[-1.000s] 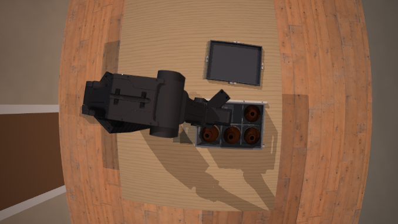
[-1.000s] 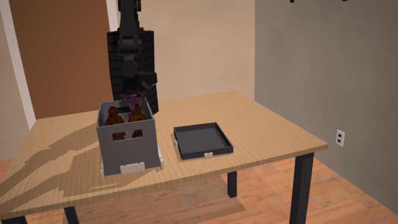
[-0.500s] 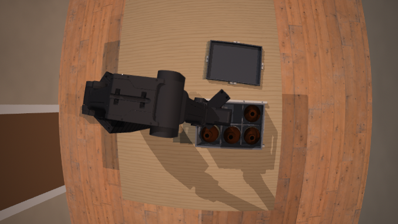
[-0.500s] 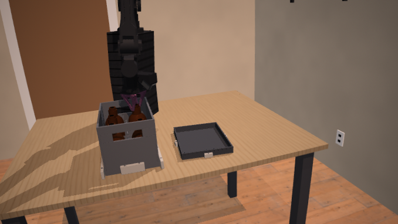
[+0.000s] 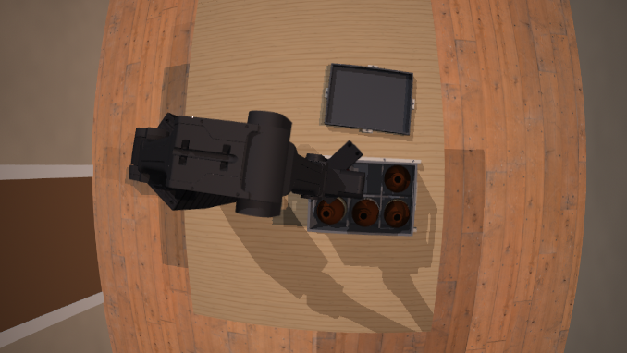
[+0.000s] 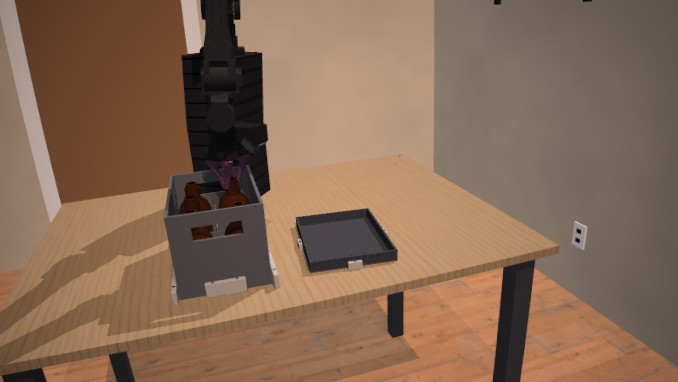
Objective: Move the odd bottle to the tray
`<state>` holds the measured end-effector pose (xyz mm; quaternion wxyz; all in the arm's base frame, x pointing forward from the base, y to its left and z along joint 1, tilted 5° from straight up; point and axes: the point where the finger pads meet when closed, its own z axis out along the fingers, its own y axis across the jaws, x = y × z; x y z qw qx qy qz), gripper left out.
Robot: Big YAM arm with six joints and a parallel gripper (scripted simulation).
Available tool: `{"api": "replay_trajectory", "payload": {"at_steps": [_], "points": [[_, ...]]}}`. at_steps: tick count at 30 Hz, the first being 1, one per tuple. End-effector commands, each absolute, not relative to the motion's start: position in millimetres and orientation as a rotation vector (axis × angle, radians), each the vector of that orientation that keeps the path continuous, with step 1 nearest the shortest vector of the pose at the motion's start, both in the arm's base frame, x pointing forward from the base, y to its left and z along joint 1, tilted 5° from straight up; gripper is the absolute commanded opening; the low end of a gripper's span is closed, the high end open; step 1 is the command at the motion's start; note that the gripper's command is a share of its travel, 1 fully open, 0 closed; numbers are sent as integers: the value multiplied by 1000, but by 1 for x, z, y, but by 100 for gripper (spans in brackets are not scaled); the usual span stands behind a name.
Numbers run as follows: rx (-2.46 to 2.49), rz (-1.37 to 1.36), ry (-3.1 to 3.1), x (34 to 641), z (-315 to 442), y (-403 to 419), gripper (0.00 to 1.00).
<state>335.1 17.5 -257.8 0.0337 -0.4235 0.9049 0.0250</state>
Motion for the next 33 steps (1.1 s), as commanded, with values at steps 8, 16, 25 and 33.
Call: {"api": "replay_trajectory", "payload": {"at_steps": [8, 16, 25, 33], "points": [[-1300, 63, 2759, 344, -256, 24, 0], [-1301, 63, 2759, 344, -256, 24, 61], [-1301, 63, 2759, 344, -256, 24, 61], [-1301, 63, 2759, 344, -256, 24, 61]]}}
